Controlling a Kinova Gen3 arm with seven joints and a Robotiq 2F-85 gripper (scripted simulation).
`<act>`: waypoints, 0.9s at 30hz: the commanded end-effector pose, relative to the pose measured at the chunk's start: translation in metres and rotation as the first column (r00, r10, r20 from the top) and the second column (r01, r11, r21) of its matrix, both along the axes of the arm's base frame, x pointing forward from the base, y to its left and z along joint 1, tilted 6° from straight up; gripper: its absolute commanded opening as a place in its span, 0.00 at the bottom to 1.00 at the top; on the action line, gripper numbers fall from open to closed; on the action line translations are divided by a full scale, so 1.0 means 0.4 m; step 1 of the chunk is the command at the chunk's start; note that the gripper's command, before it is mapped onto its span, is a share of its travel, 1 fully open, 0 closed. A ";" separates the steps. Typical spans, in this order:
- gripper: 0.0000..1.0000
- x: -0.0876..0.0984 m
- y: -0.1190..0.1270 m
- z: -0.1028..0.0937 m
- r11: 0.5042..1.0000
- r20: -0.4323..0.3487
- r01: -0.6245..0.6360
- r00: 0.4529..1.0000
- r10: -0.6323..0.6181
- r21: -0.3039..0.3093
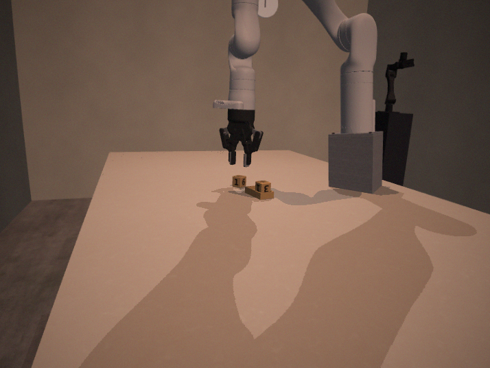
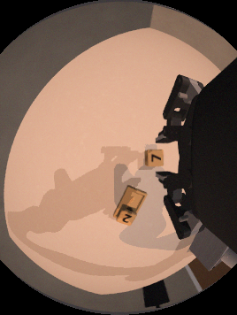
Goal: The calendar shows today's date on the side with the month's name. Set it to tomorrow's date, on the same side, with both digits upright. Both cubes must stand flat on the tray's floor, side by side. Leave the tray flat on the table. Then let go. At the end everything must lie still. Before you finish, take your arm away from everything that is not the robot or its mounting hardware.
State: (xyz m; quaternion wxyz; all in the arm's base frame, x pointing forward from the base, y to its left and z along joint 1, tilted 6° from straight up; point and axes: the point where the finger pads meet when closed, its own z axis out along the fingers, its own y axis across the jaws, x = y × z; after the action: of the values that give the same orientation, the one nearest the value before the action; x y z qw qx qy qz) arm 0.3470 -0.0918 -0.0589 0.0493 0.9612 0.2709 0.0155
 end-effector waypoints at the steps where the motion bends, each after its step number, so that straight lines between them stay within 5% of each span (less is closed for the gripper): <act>1: 0.46 0.007 0.001 -0.016 1.000 0.005 -0.013 1.000 0.013 0.001; 27: 0.46 0.008 -0.002 -0.053 1.000 0.004 -0.013 1.000 0.013 0.001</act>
State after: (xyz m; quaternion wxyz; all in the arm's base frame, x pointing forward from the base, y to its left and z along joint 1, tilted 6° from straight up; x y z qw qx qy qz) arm 0.3459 -0.0938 -0.0796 0.0486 0.9612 0.2711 0.0128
